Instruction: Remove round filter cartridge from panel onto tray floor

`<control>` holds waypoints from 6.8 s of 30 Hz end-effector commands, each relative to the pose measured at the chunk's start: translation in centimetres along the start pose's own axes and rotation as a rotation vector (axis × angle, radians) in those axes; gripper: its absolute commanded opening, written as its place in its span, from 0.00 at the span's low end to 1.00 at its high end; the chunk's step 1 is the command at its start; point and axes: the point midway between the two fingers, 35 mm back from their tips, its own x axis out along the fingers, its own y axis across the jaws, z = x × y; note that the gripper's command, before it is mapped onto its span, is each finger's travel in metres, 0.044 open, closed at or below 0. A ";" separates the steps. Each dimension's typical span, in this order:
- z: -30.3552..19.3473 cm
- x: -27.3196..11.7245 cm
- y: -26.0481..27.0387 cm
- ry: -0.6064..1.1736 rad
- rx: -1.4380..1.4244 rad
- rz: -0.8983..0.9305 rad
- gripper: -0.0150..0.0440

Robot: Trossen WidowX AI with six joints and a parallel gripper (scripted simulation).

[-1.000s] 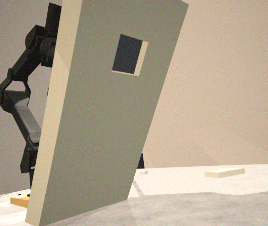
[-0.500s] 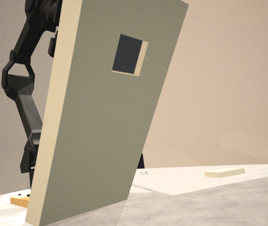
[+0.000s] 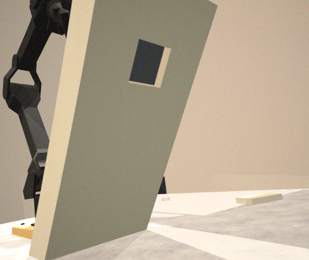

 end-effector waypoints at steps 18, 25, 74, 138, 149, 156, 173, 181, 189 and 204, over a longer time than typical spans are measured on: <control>-3.4 3.0 6.5 0.270 1.075 0.166 0.77; -3.4 3.7 6.6 0.270 1.075 0.166 0.77; -3.1 7.1 5.9 0.269 1.076 0.162 0.25; -9.7 -0.3 -0.7 0.311 1.131 0.124 0.25; -15.1 -1.2 -1.2 0.414 1.351 -0.039 0.25; -18.5 -2.2 -1.0 0.484 1.493 -0.156 0.25; -26.2 -5.9 0.8 0.649 1.820 -0.468 0.25; -28.0 -7.1 1.7 0.691 1.900 -0.557 0.25; -29.5 -7.2 2.7 0.711 1.938 -0.596 0.25; -35.3 -8.4 8.3 0.800 2.093 -0.770 0.25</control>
